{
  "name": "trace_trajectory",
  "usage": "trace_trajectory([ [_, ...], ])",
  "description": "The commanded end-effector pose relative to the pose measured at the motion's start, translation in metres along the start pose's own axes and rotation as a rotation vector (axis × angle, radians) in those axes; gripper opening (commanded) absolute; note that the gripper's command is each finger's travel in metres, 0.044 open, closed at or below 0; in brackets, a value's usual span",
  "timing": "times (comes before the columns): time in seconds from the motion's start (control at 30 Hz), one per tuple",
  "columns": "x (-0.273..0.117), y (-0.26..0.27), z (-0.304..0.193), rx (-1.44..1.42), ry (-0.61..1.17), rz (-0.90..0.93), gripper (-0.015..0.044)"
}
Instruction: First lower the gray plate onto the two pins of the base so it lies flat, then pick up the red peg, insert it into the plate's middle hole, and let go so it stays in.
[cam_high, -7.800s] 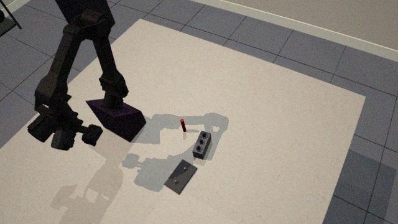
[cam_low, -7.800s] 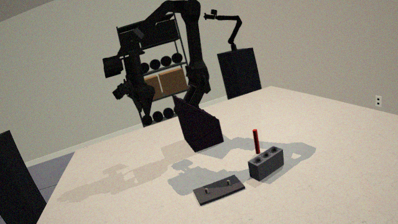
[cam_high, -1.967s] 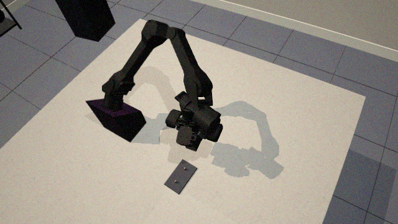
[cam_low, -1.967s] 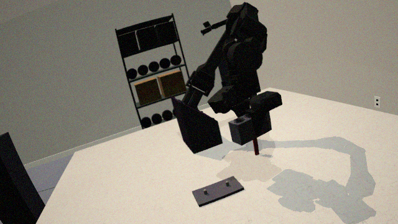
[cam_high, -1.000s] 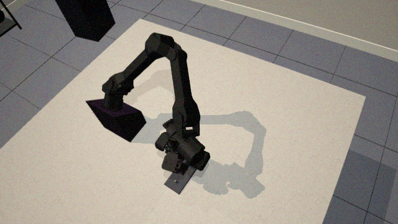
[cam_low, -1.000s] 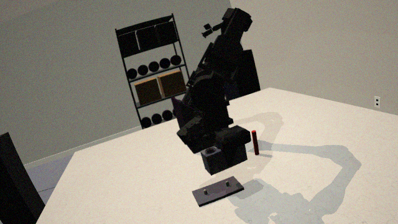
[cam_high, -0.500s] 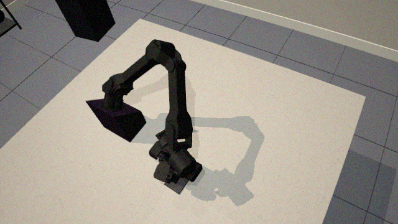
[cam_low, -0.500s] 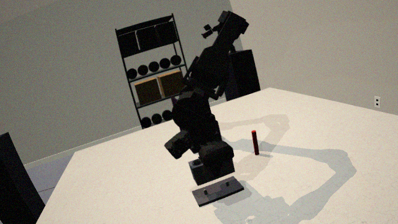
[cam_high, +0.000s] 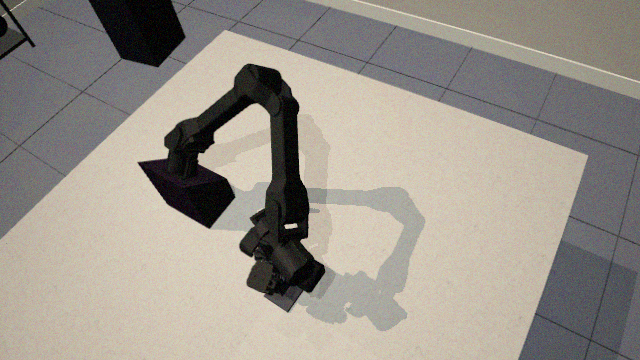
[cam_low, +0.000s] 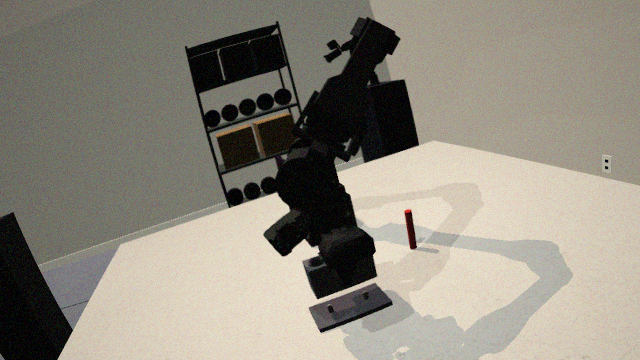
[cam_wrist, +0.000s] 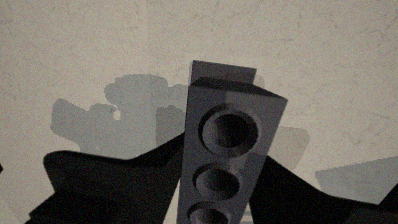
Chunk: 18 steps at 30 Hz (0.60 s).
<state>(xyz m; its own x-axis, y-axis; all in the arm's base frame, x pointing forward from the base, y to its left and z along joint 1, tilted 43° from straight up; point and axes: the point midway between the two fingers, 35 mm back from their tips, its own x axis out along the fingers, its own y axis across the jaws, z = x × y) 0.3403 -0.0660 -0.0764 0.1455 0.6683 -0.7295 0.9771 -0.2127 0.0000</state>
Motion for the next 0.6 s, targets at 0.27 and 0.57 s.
trace_trajectory([
  [0.27, 0.007, 0.0, 0.001, 0.006, -0.002, 0.0, 0.0],
  [0.57, 0.018, 0.0, 0.001, 0.006, -0.002, 0.0, 0.0],
])
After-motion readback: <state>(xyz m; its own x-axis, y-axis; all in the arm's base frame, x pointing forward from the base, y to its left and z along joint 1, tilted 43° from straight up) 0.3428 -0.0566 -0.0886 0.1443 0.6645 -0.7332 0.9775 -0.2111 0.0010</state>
